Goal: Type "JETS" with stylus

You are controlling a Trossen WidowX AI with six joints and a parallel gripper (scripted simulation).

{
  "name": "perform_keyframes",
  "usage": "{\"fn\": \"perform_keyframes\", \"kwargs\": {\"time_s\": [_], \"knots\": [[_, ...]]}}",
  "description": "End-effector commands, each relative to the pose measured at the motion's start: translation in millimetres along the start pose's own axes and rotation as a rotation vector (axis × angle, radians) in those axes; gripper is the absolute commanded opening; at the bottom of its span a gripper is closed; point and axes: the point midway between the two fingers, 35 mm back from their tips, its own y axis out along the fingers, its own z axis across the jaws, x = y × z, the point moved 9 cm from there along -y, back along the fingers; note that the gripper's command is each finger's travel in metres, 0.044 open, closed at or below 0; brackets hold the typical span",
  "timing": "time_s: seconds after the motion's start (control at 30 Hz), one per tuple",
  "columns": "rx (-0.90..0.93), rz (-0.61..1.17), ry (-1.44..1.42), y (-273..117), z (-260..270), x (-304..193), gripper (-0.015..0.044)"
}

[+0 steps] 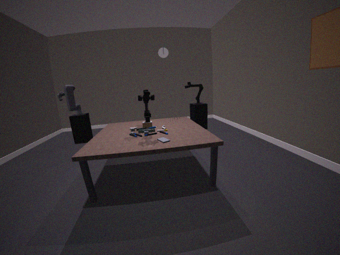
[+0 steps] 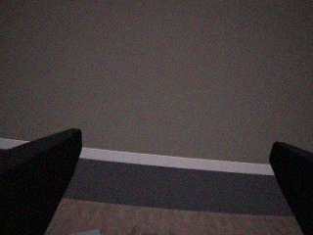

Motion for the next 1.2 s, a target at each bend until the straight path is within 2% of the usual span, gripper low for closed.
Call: {"fn": "perform_keyframes", "kwargs": {"time_s": [0.0,0.07,0.3,0.53,0.73,0.8,1.17], "knots": [[0.001,0.011,0.001,1,0,-1,0.0414],[0.01,0.101,0.011,11,2,-13,0.0361],[0.041,0.599,0.056,51,14,-82,0.0177],[0.034,1.123,0.08,63,27,-157,0.0],[-0.01,1.578,0.076,55,37,-215,0.0],[-0.024,1.669,0.071,51,39,-225,0.0],[-0.025,1.68,0.07,51,39,-226,0.0]]}}
